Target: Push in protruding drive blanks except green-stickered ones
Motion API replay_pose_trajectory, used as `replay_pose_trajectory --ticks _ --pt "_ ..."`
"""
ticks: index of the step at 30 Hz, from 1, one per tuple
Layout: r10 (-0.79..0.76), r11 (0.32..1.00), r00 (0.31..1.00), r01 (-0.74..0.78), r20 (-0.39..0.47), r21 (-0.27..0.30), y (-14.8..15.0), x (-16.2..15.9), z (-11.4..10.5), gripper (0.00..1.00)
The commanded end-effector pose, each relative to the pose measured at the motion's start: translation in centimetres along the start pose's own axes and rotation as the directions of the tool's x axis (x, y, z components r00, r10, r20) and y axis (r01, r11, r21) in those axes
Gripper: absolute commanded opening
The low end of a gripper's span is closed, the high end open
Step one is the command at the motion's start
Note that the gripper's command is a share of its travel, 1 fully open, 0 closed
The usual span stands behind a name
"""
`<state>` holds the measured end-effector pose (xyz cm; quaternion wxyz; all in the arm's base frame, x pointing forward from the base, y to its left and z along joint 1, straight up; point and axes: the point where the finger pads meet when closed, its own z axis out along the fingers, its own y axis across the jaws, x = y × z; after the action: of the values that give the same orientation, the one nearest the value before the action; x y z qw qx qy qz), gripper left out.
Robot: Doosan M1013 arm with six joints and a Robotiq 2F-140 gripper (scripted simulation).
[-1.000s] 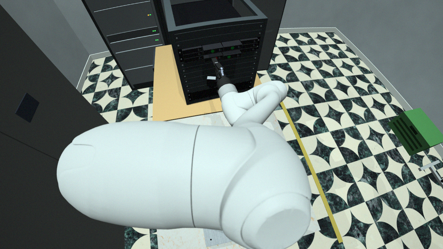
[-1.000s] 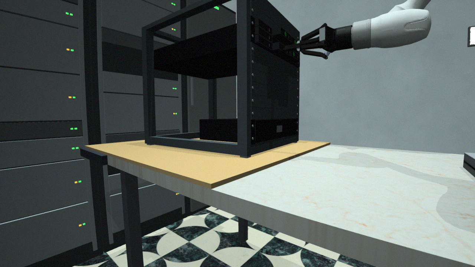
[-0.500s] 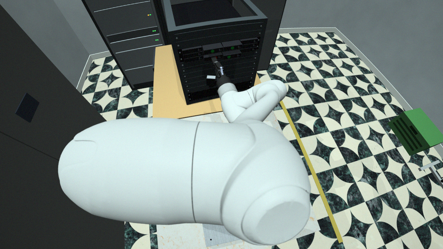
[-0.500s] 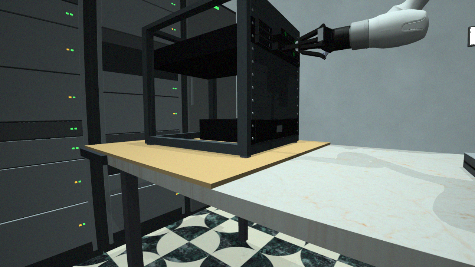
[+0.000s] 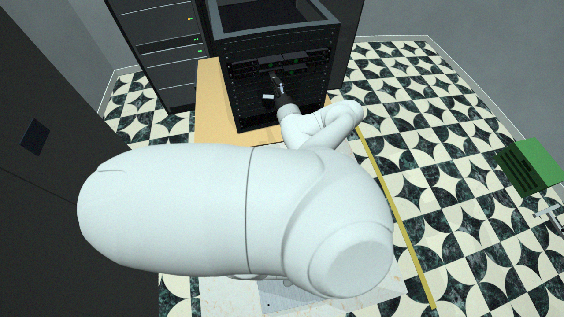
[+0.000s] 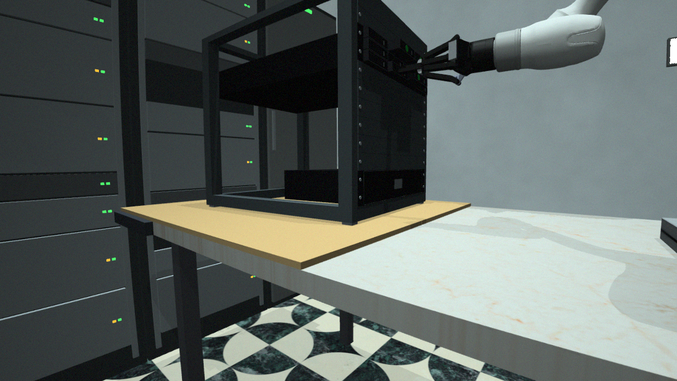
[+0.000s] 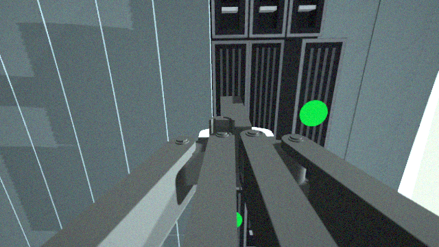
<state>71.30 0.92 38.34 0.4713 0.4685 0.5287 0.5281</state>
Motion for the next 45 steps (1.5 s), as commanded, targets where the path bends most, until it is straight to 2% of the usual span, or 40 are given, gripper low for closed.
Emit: replay_pose_trajectory --ticks 1,45 --pt "0.000 1.000 1.000 0.000 0.000 -0.001 0.09 0.00 0.02 0.10" --pt "0.000 1.000 1.000 0.000 0.000 -0.001 0.09 0.00 0.91 0.10"
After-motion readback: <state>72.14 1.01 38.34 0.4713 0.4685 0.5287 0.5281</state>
